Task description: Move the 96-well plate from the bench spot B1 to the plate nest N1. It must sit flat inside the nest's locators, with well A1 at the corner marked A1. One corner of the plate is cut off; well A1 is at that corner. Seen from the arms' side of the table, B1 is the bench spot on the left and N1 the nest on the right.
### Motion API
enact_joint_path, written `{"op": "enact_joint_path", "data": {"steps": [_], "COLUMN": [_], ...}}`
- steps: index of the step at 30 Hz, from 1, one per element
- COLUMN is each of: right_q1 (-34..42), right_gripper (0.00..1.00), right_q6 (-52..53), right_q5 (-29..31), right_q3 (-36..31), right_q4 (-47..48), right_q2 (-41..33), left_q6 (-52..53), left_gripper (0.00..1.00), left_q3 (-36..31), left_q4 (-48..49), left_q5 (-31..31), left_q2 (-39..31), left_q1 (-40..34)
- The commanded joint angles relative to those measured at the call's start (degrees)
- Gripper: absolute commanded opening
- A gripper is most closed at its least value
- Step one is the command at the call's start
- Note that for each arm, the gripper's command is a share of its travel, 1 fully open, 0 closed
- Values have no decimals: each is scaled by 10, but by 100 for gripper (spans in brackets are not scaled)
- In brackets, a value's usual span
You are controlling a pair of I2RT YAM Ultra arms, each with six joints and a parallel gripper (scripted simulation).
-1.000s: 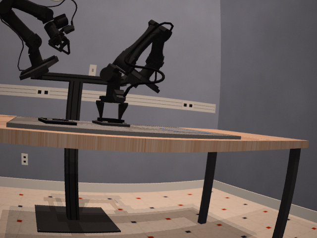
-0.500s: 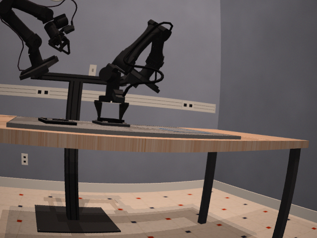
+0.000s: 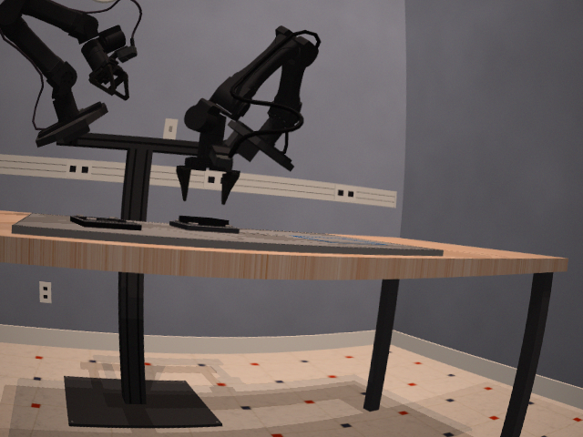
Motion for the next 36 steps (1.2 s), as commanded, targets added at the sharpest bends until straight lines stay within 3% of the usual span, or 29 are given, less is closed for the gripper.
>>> {"op": "enact_joint_path", "data": {"steps": [1,6,17,23,29,32,34,36], "right_q1": [9,9,6,-27,-117,-167,-167,-205], "right_gripper": [100,100,100,100,100,100,100,100], "right_q6": [5,5,-5,-58,-144,-186,-186,-219], "right_q5": [15,15,13,6,-6,-12,-12,-24], "right_q3": [4,4,8,44,112,145,145,166], "right_q4": [-4,-4,11,67,154,204,204,253], "right_q2": [-11,-11,-4,57,175,236,236,311], "left_q6": [-25,-62,-53,16,134,210,210,278], "left_gripper": [100,100,100,100,100,100,100,100], "left_q3": [-10,23,9,-59,-189,-252,-252,-302], "left_q4": [-38,-104,-94,-10,90,147,147,203], "left_q5": [4,3,-9,-49,-89,-83,-83,-69], "left_q2": [-40,-98,-88,-141,-259,-324,-324,-375], "left_q1": [-26,-58,-52,-27,32,70,70,102]}}
